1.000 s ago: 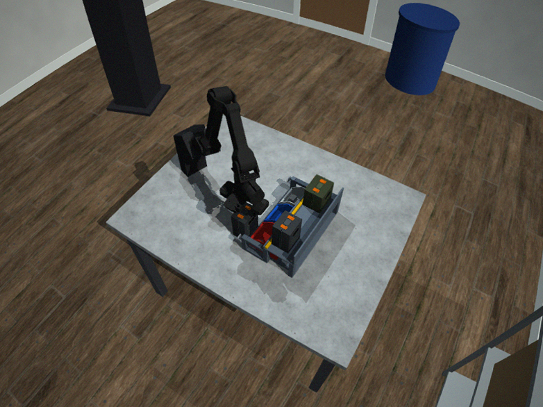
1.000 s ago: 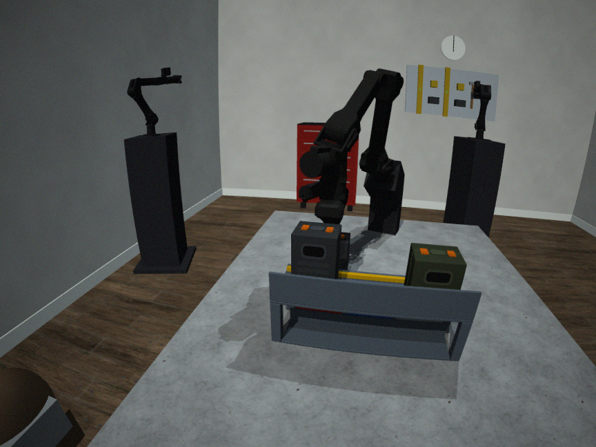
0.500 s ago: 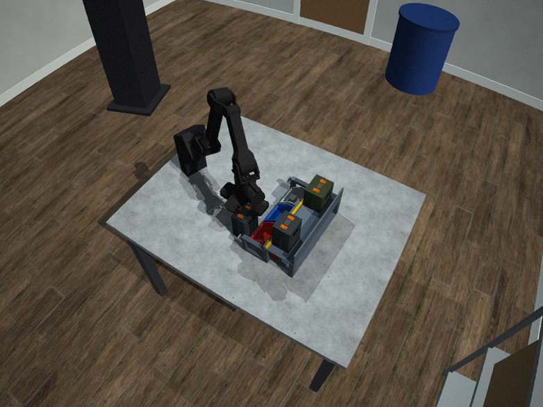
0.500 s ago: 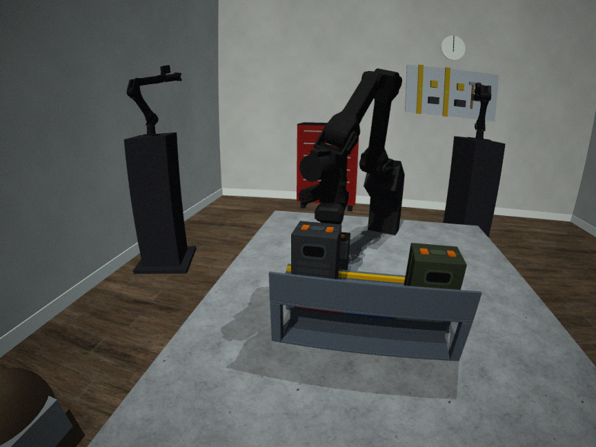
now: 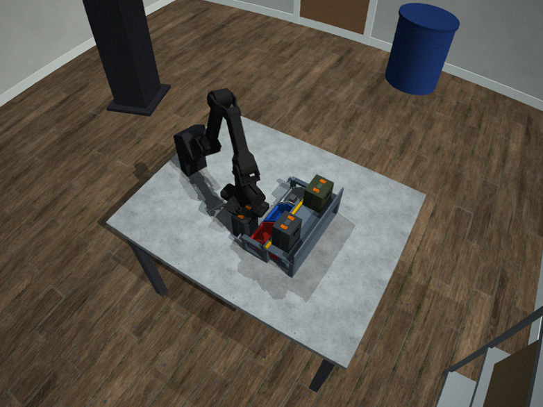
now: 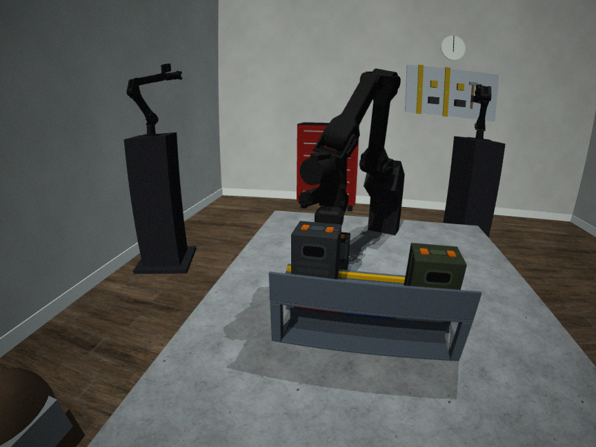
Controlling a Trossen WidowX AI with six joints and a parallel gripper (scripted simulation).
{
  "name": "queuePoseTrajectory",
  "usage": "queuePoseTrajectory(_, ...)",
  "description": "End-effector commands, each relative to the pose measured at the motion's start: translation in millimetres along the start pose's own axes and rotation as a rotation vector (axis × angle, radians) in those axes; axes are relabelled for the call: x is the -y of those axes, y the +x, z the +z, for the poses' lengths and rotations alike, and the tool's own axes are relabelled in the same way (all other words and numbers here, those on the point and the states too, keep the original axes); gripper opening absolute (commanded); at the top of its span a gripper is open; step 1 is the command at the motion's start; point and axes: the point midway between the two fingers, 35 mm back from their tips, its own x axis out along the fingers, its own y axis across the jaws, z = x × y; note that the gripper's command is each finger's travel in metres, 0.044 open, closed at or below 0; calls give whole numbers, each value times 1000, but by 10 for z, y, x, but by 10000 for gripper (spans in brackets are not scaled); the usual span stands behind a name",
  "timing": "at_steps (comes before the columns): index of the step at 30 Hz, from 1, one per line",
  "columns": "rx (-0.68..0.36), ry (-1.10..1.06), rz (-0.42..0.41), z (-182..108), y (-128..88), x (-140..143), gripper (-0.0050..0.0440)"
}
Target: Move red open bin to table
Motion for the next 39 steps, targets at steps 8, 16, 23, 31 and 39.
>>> queuePoseTrajectory(8,9,2,12,12,51,-34,440)
queuePoseTrajectory(16,9,2,12,12,51,-34,440)
queuePoseTrajectory(23,9,2,12,13,128,-36,440)
queuePoseTrajectory(31,9,2,12,13,128,-36,440)
queuePoseTrajectory(39,9,1,14,14,186,-36,440)
